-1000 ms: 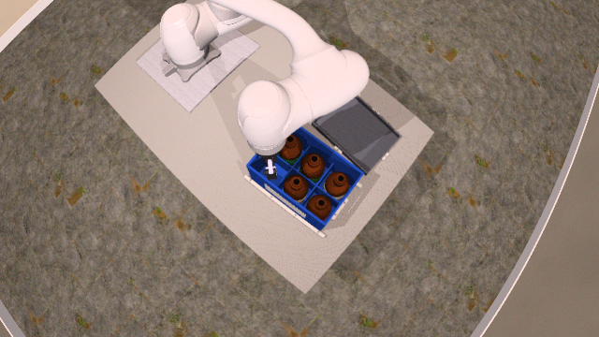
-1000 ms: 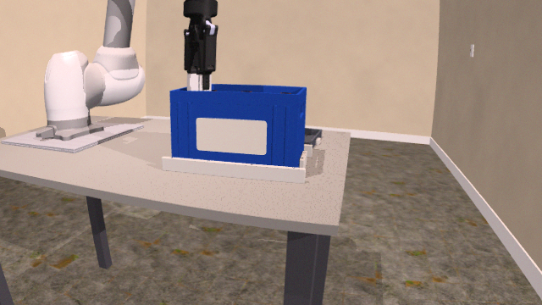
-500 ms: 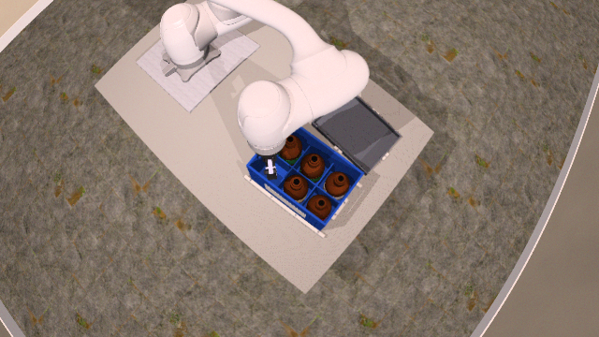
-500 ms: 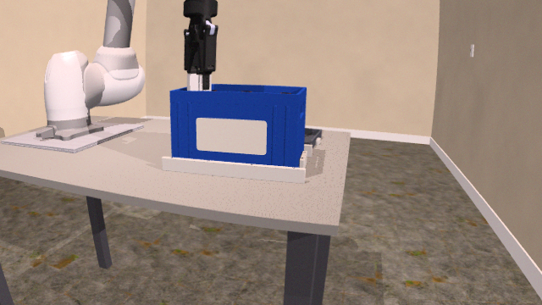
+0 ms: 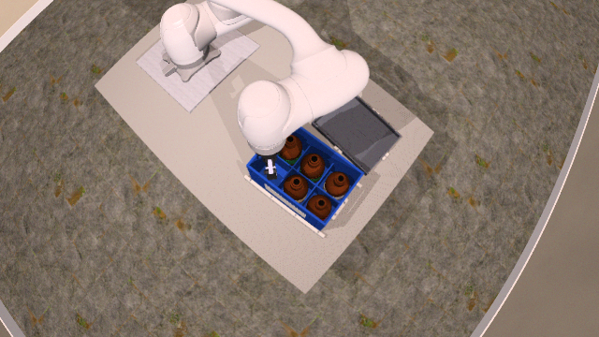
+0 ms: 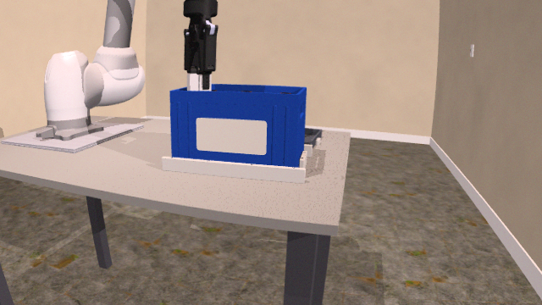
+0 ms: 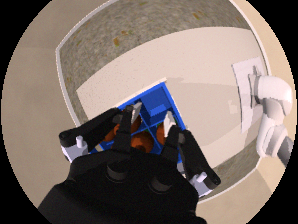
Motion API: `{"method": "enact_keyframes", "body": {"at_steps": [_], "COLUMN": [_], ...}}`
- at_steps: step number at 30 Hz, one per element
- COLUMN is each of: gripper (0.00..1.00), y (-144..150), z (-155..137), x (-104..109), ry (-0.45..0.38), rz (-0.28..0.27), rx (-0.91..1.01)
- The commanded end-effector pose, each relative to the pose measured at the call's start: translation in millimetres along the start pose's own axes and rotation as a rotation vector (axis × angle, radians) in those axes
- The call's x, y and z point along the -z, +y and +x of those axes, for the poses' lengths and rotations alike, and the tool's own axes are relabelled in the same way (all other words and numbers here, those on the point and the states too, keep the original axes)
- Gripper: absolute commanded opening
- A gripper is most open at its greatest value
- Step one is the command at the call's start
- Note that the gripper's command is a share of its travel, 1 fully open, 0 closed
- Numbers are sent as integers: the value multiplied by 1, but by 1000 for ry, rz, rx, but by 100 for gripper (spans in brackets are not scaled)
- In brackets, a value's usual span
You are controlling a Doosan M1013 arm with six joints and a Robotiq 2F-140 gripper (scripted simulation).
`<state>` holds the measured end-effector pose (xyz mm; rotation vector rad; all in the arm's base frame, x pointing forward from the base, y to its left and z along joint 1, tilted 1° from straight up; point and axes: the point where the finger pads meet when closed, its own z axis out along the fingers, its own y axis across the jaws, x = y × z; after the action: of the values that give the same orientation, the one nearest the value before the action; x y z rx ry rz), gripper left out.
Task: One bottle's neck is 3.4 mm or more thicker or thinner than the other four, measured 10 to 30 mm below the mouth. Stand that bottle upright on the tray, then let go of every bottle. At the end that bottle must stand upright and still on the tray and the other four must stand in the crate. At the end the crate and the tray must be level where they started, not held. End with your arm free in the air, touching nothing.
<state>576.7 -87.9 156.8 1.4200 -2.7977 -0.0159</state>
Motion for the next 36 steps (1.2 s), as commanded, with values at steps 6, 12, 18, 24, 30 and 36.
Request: {"method": "enact_keyframes", "body": {"at_steps": [6,12,18,24,30,36], "gripper": [38,38,38,38,38,38], "y": [0,0,0,0,0,0], "z": [0,0,0,0,0,0], "x": [5,17,30,51,70,79], "ry": [0,0,0,0,0,0], "rz": [0,0,0,0,0,0], "rx": [0,0,0,0,0,0]}}
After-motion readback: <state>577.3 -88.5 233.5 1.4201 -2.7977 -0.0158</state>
